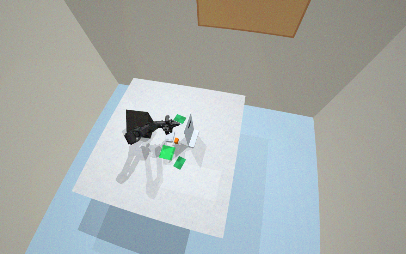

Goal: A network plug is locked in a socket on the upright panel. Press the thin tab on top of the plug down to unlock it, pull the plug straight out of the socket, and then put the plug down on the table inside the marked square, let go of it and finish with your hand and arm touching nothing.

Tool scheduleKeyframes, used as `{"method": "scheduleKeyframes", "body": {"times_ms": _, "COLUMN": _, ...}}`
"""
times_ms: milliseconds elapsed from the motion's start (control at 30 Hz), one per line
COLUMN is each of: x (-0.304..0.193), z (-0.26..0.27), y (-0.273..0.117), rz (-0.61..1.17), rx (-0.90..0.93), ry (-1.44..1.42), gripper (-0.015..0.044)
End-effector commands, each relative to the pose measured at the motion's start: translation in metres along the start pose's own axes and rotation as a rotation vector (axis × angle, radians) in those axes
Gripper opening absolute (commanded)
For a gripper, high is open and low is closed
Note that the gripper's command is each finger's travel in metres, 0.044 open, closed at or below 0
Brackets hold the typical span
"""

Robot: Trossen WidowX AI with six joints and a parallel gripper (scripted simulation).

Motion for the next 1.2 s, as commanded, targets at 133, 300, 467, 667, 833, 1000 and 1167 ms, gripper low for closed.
{"method": "scheduleKeyframes", "body": {"times_ms": 133, "x": -0.002, "z": -0.001, "y": -0.006, "rz": -0.001, "rx": -0.007, "ry": 0.006, "gripper": 0.0000}}
{"method": "scheduleKeyframes", "body": {"times_ms": 300, "x": -0.003, "z": 0.001, "y": -0.006, "rz": 0.001, "rx": -0.004, "ry": 0.000, "gripper": 0.0000}}
{"method": "scheduleKeyframes", "body": {"times_ms": 467, "x": -0.007, "z": 0.011, "y": -0.009, "rz": -0.003, "rx": 0.004, "ry": 0.000, "gripper": 0.0000}}
{"method": "scheduleKeyframes", "body": {"times_ms": 667, "x": -0.011, "z": 0.024, "y": -0.014, "rz": -0.008, "rx": 0.015, "ry": 0.001, "gripper": 0.0000}}
{"method": "scheduleKeyframes", "body": {"times_ms": 833, "x": -0.015, "z": 0.034, "y": -0.019, "rz": -0.012, "rx": 0.023, "ry": 0.003, "gripper": 0.0000}}
{"method": "scheduleKeyframes", "body": {"times_ms": 1000, "x": -0.018, "z": 0.044, "y": -0.025, "rz": -0.015, "rx": 0.032, "ry": 0.005, "gripper": 0.0000}}
{"method": "scheduleKeyframes", "body": {"times_ms": 1167, "x": -0.020, "z": 0.052, "y": -0.030, "rz": -0.019, "rx": 0.039, "ry": 0.007, "gripper": 0.0000}}
Point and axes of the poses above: the point midway between the two fingers, 35 mm back from their tips, its own y axis out along the fingers, its own z axis across the jaws, x = y × z, the point moved 6 cm from there along -y, back along the fingers, and after that the axes turned 15 degrees about y, right-handed, at the moved point
